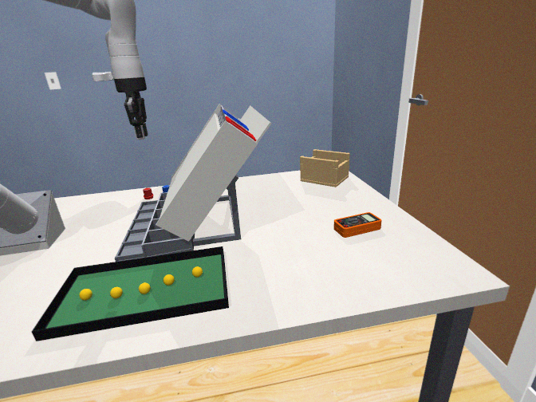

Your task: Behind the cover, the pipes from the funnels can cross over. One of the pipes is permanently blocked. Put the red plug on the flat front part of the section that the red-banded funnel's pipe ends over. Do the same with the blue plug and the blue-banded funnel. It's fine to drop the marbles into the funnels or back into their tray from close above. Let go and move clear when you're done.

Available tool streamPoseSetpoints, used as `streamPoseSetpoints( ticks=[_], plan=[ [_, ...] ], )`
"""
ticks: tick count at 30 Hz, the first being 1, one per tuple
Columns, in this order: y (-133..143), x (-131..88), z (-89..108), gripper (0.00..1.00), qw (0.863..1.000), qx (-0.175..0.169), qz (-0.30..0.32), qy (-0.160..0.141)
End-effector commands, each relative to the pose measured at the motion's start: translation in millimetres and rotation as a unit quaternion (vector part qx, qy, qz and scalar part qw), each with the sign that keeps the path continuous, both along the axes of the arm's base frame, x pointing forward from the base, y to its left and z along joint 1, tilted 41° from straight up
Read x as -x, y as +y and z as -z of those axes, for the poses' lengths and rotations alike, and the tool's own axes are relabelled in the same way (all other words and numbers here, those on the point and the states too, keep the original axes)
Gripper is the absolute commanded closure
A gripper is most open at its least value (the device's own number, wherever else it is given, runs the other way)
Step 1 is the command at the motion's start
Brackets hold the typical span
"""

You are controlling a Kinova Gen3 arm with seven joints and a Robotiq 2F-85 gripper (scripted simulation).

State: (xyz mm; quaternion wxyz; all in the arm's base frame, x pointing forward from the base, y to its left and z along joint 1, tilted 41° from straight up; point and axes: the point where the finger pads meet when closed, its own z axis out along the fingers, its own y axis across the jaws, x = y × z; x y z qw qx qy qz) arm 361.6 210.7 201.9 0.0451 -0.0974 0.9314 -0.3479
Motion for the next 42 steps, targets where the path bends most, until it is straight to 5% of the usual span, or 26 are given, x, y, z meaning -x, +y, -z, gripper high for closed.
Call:
streamPoseSetpoints(
  ticks=[1, 35, 36, 42],
  plan=[
    [1, 0, -0.3, 0.5, 1.0, -0.001, -0.001, 0.0],
    [1, 0, -0.3, 0.5, 1.0, -0.001, -0.001, 0.0],
    [-69, 0, -4.8, 0.5, 1.0, -0.001, -0.001, 0.0],
    [-122, 0, -6.3, 0.5, 1.0, -0.001, -0.001, 0.0]
  ],
)
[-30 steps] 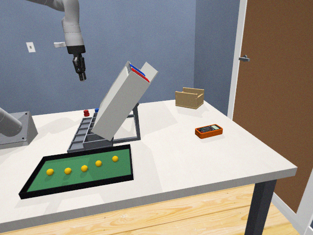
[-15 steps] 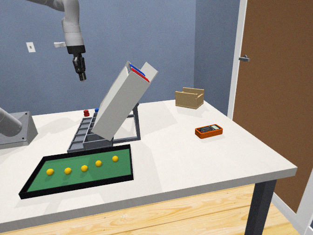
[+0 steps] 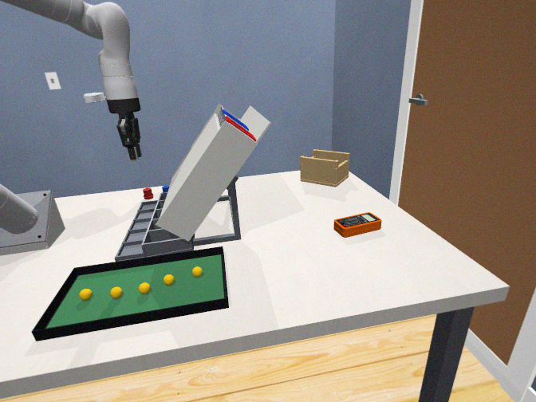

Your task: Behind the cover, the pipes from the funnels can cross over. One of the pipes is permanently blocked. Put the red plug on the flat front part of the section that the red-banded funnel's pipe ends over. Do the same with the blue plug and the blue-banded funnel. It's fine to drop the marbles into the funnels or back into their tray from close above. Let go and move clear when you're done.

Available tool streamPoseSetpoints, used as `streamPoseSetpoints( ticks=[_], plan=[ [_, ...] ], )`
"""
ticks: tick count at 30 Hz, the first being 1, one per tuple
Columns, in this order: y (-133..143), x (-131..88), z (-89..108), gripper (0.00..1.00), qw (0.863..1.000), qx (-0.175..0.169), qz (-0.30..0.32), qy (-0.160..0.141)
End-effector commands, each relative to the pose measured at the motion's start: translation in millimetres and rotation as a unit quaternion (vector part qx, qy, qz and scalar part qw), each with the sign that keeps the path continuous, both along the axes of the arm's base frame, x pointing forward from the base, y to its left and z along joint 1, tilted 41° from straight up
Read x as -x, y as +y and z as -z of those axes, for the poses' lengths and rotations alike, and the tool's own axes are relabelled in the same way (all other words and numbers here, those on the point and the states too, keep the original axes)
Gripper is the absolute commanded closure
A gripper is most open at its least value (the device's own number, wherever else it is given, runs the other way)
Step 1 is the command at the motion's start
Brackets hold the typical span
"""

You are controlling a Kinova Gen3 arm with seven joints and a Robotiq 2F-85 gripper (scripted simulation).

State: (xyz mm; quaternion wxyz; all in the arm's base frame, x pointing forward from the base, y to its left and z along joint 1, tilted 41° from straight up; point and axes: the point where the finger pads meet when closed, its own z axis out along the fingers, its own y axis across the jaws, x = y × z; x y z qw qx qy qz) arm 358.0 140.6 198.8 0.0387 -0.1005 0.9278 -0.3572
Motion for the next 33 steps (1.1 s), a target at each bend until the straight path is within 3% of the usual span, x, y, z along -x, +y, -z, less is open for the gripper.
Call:
streamPoseSetpoints(
  ticks=[1, 2, 10, 11, 27, 28, 30, 33],
  plan=[
    [-68, -4, -11.2, 0.5, 1.0, -0.011, 0.0, -0.006],
    [-79, -4, -13.0, 0.5, 1.0, -0.011, 0.0, -0.006],
    [-79, -4, -13.0, 0.5, 1.0, -0.011, 0.0, -0.006],
    [-122, -5, -16.9, 0.5, 1.0, -0.003, 0.003, -0.004],
    [-122, -5, -16.9, 0.5, 1.0, -0.003, 0.003, -0.004],
    [-183, 18, -43.1, 0.5, 1.0, -0.013, 0.001, -0.009],
    [-189, 19, -45.1, 0.5, 1.0, -0.013, 0.001, -0.009],
    [-228, 32, -60.0, 0.5, 1.0, -0.013, 0.001, -0.009]
  ],
)
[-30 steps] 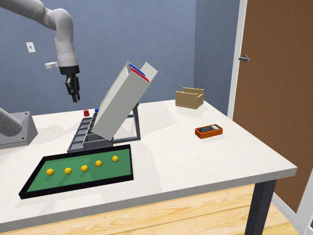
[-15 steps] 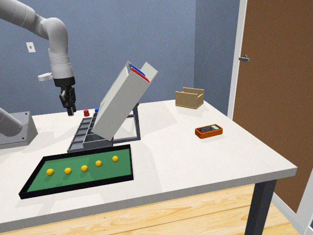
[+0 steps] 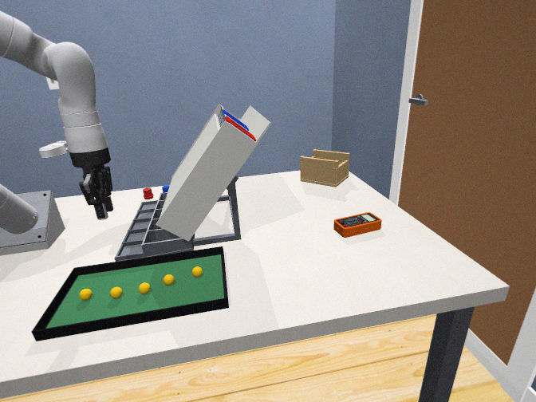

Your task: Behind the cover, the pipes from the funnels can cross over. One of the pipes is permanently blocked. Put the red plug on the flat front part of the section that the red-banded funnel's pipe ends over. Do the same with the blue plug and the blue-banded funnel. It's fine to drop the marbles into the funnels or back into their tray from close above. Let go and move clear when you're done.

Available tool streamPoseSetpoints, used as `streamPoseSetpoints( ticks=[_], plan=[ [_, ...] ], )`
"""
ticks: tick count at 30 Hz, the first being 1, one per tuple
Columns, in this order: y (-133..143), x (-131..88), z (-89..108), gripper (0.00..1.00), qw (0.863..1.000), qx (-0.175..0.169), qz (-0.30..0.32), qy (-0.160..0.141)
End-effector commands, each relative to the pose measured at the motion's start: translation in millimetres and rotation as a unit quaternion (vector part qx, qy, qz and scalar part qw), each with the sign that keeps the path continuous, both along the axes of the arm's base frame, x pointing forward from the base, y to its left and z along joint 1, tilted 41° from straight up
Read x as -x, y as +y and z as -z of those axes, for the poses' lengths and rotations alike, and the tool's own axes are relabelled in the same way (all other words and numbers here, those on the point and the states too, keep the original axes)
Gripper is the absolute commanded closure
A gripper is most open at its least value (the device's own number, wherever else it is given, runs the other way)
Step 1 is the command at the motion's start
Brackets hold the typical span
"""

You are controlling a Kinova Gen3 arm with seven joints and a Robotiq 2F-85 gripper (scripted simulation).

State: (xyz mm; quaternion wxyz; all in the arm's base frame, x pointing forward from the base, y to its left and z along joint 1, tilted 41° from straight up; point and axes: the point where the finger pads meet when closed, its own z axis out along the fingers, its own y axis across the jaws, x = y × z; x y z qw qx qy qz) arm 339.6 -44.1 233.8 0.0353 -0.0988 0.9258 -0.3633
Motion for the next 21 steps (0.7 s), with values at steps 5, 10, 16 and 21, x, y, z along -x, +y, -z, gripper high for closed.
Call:
streamPoseSetpoints(
  ticks=[5, 10, 16, 21],
  plan=[
    [-69, 23, -38.1, 0.5, 1.0, -0.02, -0.002, -0.011],
    [-69, 23, -38.1, 0.5, 1.0, -0.02, -0.002, -0.011],
    [-96, 32, -49.7, 0.5, 1.0, -0.021, -0.002, -0.012],
    [-96, 32, -49.7, 0.5, 1.0, -0.021, -0.002, -0.012]
  ],
)
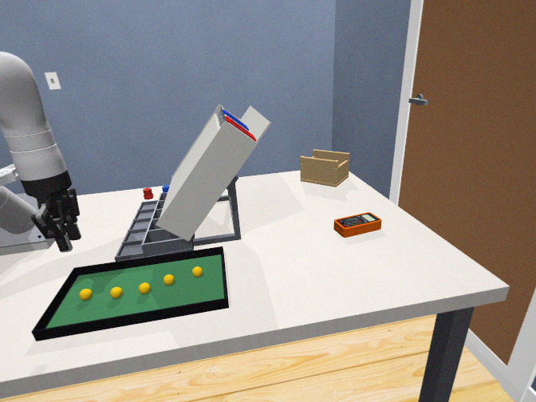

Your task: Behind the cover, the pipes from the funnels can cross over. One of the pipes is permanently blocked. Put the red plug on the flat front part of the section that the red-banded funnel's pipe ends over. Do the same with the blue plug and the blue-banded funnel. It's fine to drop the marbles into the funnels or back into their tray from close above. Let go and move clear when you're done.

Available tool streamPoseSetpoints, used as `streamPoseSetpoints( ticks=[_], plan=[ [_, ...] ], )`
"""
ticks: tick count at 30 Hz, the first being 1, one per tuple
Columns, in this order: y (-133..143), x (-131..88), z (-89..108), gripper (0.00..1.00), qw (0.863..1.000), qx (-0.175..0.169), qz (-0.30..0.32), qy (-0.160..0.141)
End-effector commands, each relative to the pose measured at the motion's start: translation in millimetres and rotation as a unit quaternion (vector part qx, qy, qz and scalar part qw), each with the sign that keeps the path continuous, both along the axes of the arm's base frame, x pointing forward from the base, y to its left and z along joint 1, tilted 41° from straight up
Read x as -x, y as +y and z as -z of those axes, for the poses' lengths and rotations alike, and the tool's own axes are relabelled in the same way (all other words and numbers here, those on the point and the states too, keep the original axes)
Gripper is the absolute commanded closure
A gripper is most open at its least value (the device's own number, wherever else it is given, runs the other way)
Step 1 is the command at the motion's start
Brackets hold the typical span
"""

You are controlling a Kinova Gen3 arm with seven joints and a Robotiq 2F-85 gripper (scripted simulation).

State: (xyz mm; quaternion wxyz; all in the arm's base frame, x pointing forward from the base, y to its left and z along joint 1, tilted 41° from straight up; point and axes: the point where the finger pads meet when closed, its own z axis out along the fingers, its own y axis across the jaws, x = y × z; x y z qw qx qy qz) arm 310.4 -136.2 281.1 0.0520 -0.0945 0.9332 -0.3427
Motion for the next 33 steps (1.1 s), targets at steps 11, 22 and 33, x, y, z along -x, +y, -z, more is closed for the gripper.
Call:
streamPoseSetpoints(
  ticks=[11, 22, 33],
  plan=[
    [-53, -10, 56.6, 0.5, 1.0, 0.002, 0.0, 0.003],
    [-74, -15, 80.8, 0.5, 1.0, 0.002, 0.0, 0.003],
    [-74, -14, 80.8, 0.5, 1.0, -0.008, -0.01, -0.007]
  ],
)
